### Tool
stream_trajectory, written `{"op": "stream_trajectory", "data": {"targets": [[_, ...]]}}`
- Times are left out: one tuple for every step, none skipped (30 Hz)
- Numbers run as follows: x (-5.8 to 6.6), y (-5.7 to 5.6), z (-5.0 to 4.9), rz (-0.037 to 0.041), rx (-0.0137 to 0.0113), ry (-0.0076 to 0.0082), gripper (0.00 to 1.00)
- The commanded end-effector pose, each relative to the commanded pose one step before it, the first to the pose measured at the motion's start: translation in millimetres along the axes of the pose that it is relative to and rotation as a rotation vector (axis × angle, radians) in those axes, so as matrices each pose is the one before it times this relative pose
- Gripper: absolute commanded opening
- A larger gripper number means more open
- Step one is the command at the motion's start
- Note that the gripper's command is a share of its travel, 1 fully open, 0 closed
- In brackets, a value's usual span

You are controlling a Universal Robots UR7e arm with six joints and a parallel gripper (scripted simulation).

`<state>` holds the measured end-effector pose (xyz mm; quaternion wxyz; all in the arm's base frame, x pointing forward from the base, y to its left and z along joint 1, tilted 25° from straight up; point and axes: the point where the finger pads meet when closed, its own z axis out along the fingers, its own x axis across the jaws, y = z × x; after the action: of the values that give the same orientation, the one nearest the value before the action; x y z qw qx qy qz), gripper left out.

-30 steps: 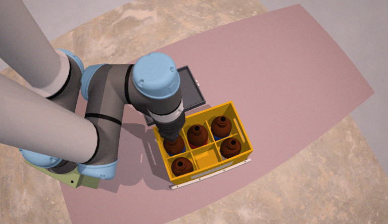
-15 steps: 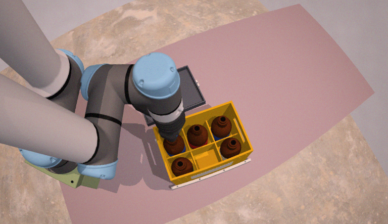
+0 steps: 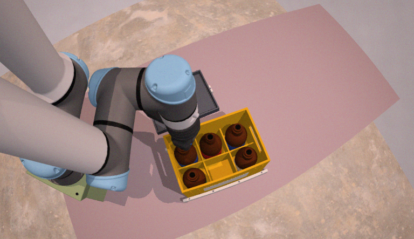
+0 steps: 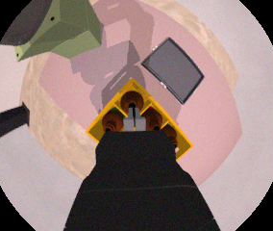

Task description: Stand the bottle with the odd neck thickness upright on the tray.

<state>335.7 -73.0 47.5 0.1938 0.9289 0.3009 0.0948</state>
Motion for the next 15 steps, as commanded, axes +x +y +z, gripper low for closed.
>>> {"op": "stream_trajectory", "data": {"targets": [[34.99,36.55,-0.635,-0.00182,-0.00296,0.0012,0.0],[7.28,6.36,0.095,0.0,-0.00015,0.00006,0.0],[6.53,5.42,0.117,-0.00001,-0.00018,0.00006,0.0],[5.35,4.25,0.116,-0.00001,-0.00019,0.00006,0.0],[3.88,2.99,0.095,-0.00001,-0.00015,0.00005,0.0],[2.34,1.76,0.061,-0.00001,-0.0001,0.00003,0.0],[1.0,0.74,0.027,0.0,-0.00004,0.00001,0.0],[0.0,0.0,0.0,0.0,0.0,0.0,0.0],[0.0,0.0,0.0,0.0,0.0,0.0,0.0],[0.16,0.12,0.004,0.0,-0.00001,0.0,0.0],[0.0,0.0,0.0,0.0,0.0,0.0,0.0],[0.0,0.0,0.0,0.0,0.0,0.0,0.0],[0.0,0.0,0.0,0.0,0.0,0.0,0.0],[0.0,0.0,0.0,0.0,0.0,0.0,0.0],[0.0,0.0,0.0,0.0,0.0,0.0,0.0]]}}
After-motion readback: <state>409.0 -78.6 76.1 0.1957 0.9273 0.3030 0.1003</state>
